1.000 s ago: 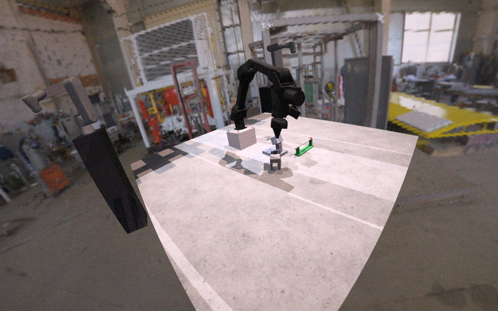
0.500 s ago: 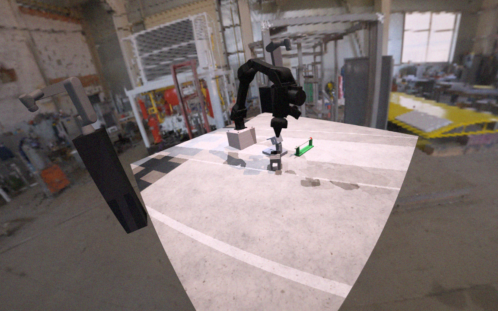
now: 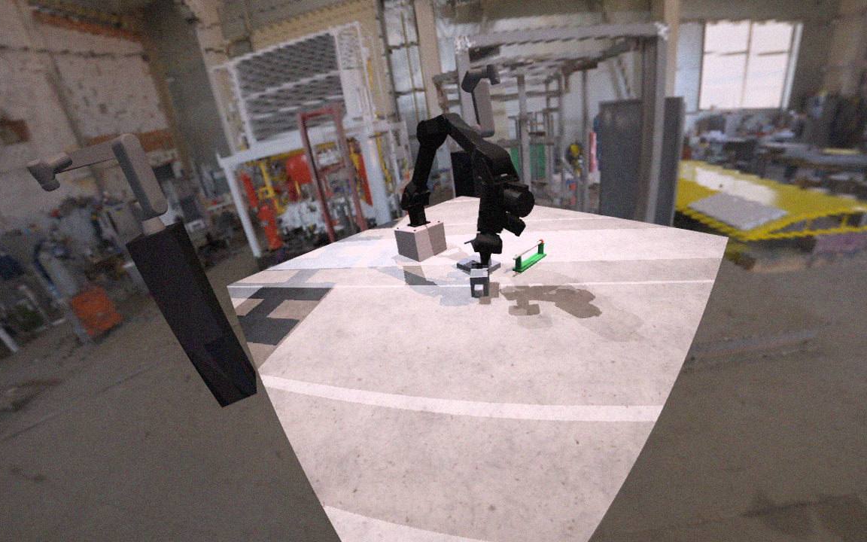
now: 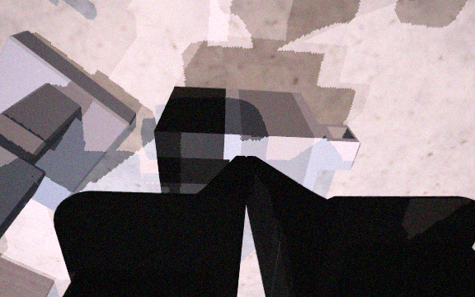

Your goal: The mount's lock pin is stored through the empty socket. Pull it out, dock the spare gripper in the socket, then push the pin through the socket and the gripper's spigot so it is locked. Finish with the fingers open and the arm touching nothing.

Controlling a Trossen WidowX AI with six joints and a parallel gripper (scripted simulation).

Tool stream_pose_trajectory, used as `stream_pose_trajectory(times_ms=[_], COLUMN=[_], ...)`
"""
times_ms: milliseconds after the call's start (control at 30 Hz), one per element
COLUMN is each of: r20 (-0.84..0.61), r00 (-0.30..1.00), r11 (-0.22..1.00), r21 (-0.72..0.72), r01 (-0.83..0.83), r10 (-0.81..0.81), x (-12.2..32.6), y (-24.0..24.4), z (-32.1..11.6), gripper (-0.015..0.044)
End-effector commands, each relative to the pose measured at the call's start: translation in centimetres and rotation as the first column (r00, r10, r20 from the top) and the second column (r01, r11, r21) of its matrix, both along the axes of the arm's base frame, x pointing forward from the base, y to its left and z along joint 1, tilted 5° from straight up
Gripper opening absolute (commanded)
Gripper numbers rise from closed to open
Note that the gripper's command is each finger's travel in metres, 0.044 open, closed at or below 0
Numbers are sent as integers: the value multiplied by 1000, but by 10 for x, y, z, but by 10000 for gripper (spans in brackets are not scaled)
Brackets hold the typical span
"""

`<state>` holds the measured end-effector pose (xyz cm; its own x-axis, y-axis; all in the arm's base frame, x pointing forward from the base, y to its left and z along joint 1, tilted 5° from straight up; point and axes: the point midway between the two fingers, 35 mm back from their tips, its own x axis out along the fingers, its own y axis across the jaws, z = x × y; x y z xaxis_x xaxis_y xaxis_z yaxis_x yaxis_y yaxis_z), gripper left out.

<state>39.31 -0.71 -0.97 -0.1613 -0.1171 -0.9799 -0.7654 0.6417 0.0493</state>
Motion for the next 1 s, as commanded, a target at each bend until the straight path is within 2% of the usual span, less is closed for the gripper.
stream_pose_trajectory(times_ms=[0, 333, 967], r20=[6, 6, 6], r00=[1000, 1000, 1000], r11=[1000, 1000, 1000], r21=[-4, -4, -4], r01=[4, 4, 4], r10=[-4, -4, -4], x=[0, -1, 4], y=[0, 0, 6], z=[-6, -21, -22], gripper=[0, 0, 0])
